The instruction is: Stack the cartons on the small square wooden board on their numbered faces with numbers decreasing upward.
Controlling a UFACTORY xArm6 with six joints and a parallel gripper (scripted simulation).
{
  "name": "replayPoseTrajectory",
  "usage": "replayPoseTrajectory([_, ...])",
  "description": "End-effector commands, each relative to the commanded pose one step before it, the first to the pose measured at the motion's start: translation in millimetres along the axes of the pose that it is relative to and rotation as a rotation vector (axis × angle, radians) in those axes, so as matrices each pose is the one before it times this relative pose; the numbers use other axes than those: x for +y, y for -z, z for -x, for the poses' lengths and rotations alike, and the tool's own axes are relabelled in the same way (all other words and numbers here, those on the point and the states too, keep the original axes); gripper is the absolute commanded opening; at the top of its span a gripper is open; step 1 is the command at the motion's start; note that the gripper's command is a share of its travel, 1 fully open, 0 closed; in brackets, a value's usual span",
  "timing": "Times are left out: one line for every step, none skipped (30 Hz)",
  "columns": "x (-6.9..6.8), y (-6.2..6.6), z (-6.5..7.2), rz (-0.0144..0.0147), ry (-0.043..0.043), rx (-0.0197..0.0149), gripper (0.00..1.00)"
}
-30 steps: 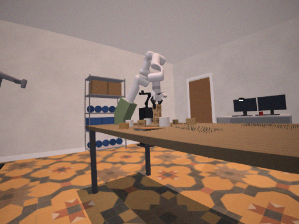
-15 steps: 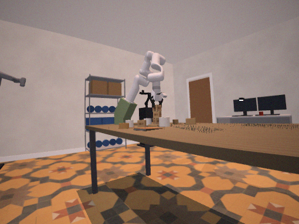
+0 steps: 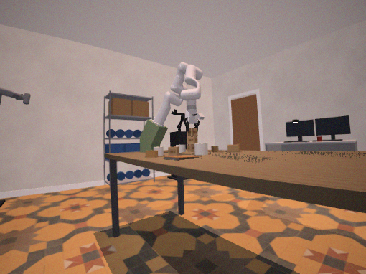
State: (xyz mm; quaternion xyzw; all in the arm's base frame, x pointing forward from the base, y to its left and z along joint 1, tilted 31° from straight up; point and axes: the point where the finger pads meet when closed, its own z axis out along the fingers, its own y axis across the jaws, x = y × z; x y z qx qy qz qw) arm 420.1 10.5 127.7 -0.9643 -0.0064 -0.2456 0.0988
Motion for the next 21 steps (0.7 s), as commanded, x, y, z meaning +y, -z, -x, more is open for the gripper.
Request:
replayPoseTrajectory([0.09,0.63,-0.99,0.00028,0.00049,0.00225,1.0])
replayPoseTrajectory([0.0,0.0,0.0,0.0,0.0,0.0,1.0])
replayPoseTrajectory([0.0,0.0,0.0,0.0,0.0,0.0,1.0])
replayPoseTrajectory([0.0,0.0,0.0,0.0,0.0,0.0,1.0])
replayPoseTrajectory([0.0,0.72,-0.01,-0.0002,0.00004,0.00015,1.0])
replayPoseTrajectory([0.04,4.07,-0.03,-0.00101,0.00019,0.00075,1.0])
replayPoseTrajectory([0.19,8.35,0.16,-0.00148,0.0003,0.00108,1.0])
replayPoseTrajectory([0.53,11.65,0.71,-0.00066,0.00018,0.00051,1.0])
replayPoseTrajectory([0.16,13.21,0.19,-0.00081,0.00022,0.0005,1.0])
replayPoseTrajectory([-0.16,12.27,-0.24,-0.00051,0.00015,0.00025,1.0])
replayPoseTrajectory([0.09,8.78,0.19,0.00079,-0.00018,-0.0005,1.0])
replayPoseTrajectory([0.11,4.27,0.2,0.00074,-0.00019,-0.00044,1.0])
replayPoseTrajectory([0.02,0.76,0.04,0.00016,-0.00004,-0.00009,1.0])
replayPoseTrajectory([0.0,0.0,0.0,0.0,0.0,0.0,1.0])
replayPoseTrajectory([0.0,0.0,0.0,0.0,0.0,0.0,1.0])
replayPoseTrajectory([0.0,0.0,0.0,0.0,0.0,0.0,1.0])
replayPoseTrajectory([0.0,0.0,0.0,0.0,0.0,0.0,1.0])
replayPoseTrajectory([0.0,0.0,0.0,0.0,0.0,0.0,1.0])
replayPoseTrajectory([0.0,0.0,0.0,0.0,0.0,0.0,1.0])
replayPoseTrajectory([0.0,0.0,0.0,0.0,0.0,0.0,1.0])
replayPoseTrajectory([0.0,0.0,0.0,0.0,0.0,0.0,1.0])
